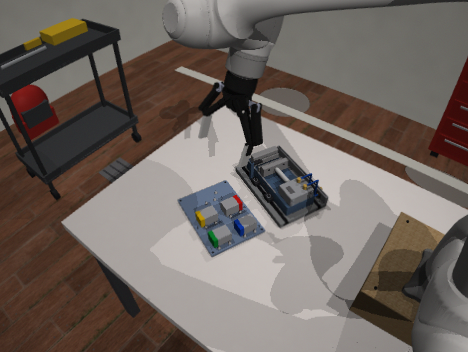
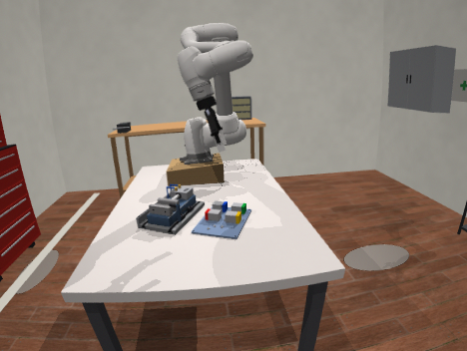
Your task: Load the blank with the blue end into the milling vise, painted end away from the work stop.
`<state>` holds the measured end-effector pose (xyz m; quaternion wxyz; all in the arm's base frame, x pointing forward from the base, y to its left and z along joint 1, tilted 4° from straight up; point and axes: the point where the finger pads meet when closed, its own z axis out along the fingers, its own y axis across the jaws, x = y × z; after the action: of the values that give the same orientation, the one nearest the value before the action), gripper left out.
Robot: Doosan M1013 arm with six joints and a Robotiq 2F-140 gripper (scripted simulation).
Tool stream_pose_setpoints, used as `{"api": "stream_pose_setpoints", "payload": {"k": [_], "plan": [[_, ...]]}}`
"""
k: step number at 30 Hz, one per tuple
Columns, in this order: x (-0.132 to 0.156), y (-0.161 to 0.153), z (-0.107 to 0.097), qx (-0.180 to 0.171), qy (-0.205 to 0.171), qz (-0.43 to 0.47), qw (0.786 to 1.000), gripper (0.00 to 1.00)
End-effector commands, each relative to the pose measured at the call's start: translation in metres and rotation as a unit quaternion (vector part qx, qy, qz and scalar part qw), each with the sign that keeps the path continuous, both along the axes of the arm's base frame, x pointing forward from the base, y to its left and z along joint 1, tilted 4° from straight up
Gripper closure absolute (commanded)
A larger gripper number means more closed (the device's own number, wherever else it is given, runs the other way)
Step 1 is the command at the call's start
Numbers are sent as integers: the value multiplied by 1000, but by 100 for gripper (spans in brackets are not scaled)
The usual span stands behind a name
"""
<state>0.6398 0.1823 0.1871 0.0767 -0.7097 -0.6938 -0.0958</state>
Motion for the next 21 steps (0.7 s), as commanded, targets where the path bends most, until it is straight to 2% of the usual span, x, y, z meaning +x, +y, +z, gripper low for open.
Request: {"api": "stream_pose_setpoints", "payload": {"k": [1, 6, 7, 21], "plan": [[-1, 1, 0, -67, 17, -61, 996, 0], [-1, 2, 0, -83, 22, -76, 993, 0], [-1, 1, 0, -6, 4, -3, 1000, 0], [-2, 2, 0, -84, 24, -74, 993, 0]]}}
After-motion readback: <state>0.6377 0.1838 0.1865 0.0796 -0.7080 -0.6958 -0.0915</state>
